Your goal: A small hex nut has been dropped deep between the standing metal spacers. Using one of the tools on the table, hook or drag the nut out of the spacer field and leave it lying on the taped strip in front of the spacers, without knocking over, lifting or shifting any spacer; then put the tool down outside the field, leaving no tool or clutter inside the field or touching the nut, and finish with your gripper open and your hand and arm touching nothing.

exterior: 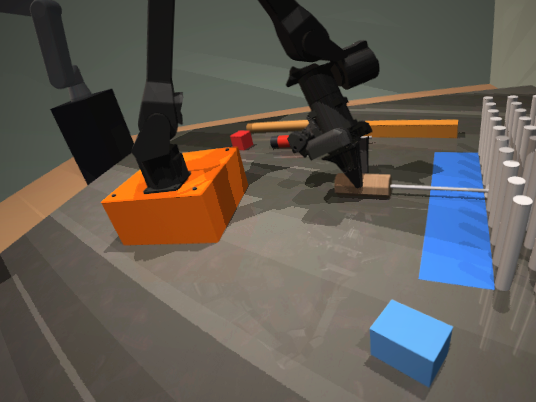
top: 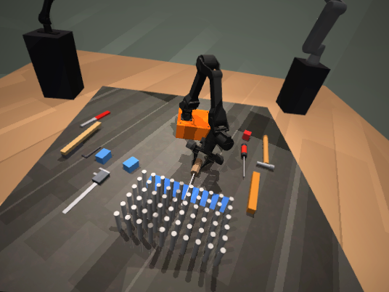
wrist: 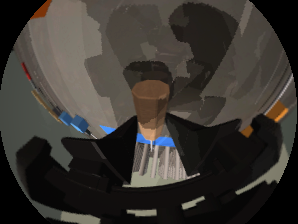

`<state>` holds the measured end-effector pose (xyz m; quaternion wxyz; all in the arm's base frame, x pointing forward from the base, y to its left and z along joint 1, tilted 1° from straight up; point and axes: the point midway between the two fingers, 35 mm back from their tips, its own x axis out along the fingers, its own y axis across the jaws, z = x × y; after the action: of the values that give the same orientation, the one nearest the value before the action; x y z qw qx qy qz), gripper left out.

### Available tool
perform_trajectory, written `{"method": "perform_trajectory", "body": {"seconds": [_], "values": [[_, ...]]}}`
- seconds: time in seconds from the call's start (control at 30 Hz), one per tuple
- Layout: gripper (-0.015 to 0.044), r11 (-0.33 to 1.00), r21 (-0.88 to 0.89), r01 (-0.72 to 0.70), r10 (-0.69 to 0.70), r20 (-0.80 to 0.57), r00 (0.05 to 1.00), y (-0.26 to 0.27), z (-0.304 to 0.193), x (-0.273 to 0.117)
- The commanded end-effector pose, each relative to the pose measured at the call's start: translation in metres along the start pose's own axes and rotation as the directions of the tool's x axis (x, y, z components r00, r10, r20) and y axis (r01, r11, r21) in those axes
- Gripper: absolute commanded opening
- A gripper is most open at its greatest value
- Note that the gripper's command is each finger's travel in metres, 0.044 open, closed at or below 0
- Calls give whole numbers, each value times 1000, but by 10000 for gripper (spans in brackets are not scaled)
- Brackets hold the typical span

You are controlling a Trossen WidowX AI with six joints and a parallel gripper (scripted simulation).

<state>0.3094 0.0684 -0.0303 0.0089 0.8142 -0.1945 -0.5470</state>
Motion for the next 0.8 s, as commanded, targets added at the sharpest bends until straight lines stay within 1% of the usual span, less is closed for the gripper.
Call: {"method": "perform_trajectory", "body": {"seconds": [0.0,0.77], "values": [[0,1000,-1,0,0,4,1000,1,5,-2],[0,1000,-1,1,-1,7,1000,1,24,-10]]}}
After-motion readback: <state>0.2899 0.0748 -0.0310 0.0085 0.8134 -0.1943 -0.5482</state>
